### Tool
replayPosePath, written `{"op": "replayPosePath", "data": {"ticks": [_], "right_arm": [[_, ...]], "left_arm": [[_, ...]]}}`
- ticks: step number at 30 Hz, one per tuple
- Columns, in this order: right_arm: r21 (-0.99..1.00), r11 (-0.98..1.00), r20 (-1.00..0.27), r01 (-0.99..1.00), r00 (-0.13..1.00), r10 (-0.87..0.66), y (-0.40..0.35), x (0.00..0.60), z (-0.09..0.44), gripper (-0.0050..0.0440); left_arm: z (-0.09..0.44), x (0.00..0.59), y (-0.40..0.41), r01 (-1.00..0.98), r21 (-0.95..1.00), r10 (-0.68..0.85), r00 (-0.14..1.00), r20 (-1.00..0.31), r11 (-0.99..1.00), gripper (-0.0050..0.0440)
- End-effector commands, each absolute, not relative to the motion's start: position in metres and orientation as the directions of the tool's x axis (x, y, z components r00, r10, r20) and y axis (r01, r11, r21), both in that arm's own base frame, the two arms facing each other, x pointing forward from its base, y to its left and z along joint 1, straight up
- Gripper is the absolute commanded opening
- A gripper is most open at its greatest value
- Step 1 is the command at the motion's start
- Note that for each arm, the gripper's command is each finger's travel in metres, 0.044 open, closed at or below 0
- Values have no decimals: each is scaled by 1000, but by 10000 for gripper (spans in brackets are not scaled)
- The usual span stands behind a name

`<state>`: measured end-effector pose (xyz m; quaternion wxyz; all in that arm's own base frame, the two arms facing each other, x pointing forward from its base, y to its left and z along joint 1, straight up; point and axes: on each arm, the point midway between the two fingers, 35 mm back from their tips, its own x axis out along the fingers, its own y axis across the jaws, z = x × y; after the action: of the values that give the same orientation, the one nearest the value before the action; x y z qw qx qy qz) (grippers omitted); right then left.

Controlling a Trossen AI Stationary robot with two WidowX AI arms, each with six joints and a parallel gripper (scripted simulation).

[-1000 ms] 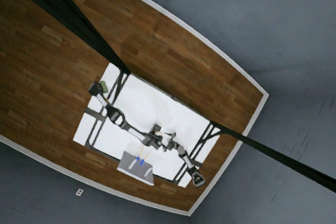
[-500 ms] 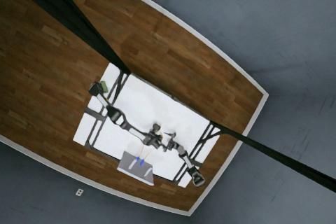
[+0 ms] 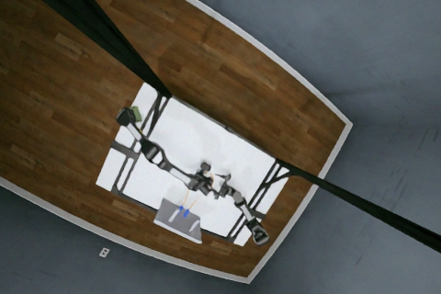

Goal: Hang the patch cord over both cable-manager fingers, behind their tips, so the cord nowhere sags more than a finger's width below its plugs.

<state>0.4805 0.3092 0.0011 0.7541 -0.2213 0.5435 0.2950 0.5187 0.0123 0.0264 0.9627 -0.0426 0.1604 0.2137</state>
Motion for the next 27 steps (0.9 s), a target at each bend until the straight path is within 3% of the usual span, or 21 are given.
{"op": "replayPosePath", "data": {"ticks": [1,27], "right_arm": [[-17,727,-939,-686,260,223,312,487,11,440],[-15,727,-944,-687,250,217,313,487,-6,440]], "left_arm": [[32,520,14,-429,-18,402,860,-315,903,440],[32,520,14,-429,-18,402,860,-315,903,440]]}}
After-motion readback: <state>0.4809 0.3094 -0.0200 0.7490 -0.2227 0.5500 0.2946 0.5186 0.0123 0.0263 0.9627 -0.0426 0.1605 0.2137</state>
